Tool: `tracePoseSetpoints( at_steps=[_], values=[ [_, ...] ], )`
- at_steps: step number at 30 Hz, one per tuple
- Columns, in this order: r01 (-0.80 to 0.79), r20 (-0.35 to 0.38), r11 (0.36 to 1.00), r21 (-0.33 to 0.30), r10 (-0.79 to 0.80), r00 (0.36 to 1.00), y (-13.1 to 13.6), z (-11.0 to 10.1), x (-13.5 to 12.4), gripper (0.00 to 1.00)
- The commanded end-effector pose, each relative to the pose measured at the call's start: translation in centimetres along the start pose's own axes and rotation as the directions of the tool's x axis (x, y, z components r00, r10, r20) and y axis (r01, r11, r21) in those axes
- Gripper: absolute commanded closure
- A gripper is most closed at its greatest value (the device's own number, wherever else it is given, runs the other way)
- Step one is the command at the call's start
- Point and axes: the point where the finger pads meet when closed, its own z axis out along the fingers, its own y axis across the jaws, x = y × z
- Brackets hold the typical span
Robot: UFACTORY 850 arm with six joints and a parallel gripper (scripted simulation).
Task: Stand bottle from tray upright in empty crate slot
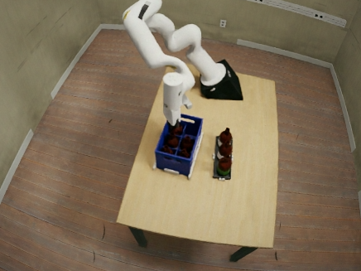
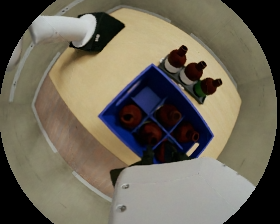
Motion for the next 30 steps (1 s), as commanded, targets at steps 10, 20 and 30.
tracePoseSetpoints(
  at_steps=[10, 20, 30],
  values=[
    [-0.001, 0.001, 1.0, -0.002, 0.001, 1.0, 0.0, -0.1, -0.1, 1.0],
    [-0.001, 0.001, 1.0, -0.002, 0.001, 1.0, 0.0, -0.1, -0.1, 1.0],
    [0.015, -0.003, 1.0, -0.004, -0.015, 1.0, 2.5, -0.2, 1.7, 1.0]
  ],
)
